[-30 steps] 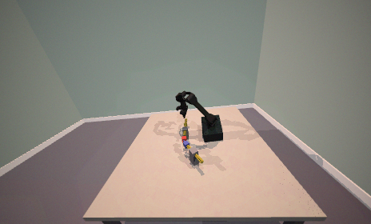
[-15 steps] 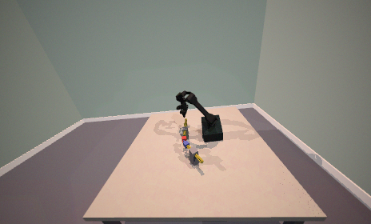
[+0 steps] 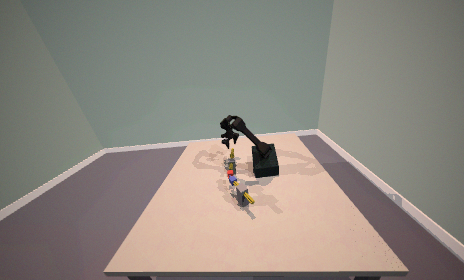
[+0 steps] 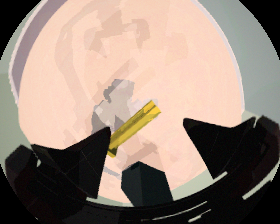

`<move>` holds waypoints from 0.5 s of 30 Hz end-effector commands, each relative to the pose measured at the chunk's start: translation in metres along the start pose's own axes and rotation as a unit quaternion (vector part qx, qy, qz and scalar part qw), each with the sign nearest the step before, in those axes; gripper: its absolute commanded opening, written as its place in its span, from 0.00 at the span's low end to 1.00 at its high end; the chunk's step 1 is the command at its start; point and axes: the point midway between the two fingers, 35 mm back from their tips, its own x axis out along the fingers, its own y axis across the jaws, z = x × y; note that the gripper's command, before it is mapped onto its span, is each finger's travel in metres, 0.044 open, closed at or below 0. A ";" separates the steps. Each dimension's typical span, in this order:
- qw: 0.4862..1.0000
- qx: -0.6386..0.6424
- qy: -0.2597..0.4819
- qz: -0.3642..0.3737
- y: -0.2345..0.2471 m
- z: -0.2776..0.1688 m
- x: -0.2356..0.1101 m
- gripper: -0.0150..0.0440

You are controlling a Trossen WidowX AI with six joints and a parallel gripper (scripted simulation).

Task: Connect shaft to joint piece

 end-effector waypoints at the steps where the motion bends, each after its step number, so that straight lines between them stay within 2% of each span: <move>1: 0.998 0.069 0.004 0.002 0.000 -0.002 0.009 1.00; 15: 0.954 0.301 0.006 0.000 -0.001 -0.003 0.030 1.00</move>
